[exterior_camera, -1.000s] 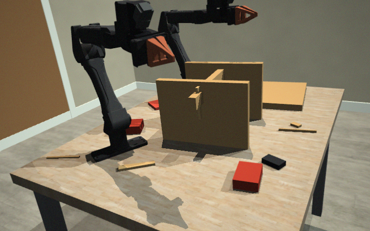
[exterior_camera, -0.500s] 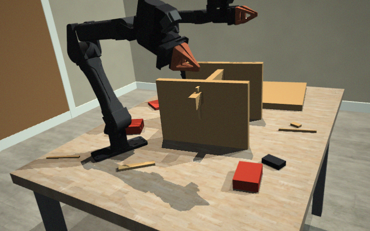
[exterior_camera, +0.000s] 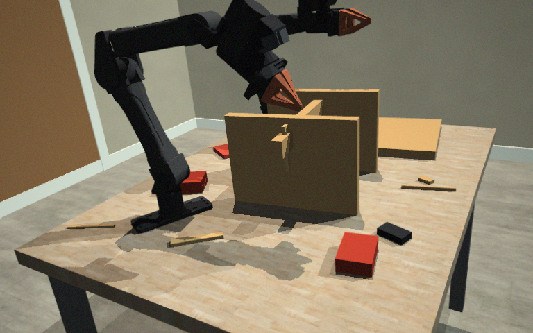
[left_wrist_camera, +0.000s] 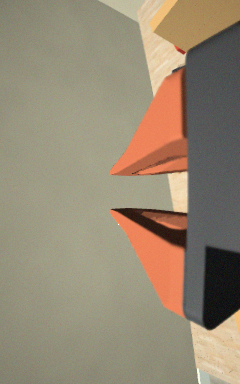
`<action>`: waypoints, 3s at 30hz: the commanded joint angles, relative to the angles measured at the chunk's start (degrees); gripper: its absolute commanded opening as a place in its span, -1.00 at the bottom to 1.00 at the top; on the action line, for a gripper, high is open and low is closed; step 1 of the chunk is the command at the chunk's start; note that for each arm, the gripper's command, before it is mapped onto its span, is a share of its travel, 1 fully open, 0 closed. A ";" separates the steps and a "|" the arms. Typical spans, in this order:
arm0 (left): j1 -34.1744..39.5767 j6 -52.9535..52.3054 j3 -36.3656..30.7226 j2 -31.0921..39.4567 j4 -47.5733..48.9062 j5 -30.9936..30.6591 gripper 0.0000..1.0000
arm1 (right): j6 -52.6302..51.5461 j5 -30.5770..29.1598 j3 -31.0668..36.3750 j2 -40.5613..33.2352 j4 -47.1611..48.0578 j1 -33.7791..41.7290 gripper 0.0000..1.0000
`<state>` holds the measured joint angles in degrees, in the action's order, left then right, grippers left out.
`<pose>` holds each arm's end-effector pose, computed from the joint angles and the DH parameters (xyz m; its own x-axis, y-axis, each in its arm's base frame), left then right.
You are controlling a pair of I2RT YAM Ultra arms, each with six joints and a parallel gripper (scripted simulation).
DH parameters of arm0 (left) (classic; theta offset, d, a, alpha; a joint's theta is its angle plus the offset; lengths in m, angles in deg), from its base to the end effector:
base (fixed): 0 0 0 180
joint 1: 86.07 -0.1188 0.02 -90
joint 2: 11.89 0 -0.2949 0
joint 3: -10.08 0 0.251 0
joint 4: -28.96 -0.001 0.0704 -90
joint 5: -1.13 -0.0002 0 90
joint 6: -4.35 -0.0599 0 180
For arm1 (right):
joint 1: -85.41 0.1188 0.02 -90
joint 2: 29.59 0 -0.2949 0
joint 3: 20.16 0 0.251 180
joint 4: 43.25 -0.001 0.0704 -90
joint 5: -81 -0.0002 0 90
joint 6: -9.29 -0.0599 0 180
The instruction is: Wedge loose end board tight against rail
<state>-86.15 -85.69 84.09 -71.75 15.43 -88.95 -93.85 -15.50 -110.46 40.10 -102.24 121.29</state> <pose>0.2456 0.0013 0.4364 0.0108 0.0007 -0.9999 0.0000 1.0000 0.0007 0.2094 0.1444 0.4029 -0.6059 -0.1595 -0.7794 -0.3827 0.9173 0.1098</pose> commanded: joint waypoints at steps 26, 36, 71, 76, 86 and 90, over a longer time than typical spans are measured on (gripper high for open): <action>0.47 0.19 1.74 0.97 1.15 0.43 -0.58 | -9.42 -5.72 -13.32 6.18 -30.20 23.82 -1.00; 0.47 0.19 1.74 0.97 1.15 0.43 -0.58 | -8.37 -5.50 -13.47 6.52 -28.10 23.06 -1.00; 0.47 0.19 1.74 0.97 1.15 0.43 -0.58 | -8.25 -5.40 -6.46 3.67 -24.84 22.91 -1.00; 0.47 0.19 1.74 0.97 1.15 0.43 -0.58 | -8.25 -5.37 -4.53 3.04 -24.14 22.79 -1.00; 0.47 0.19 1.74 0.97 1.15 0.43 -0.58 | -8.27 -5.17 -2.45 2.50 -23.09 22.54 -1.00; 0.47 0.19 1.74 0.97 1.15 0.43 -0.58 | -8.25 -5.09 -2.12 2.29 -22.55 22.40 -1.00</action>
<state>-86.15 -85.69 84.09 -71.75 15.43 -88.95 -102.40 -20.50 -113.85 44.56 -126.50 144.61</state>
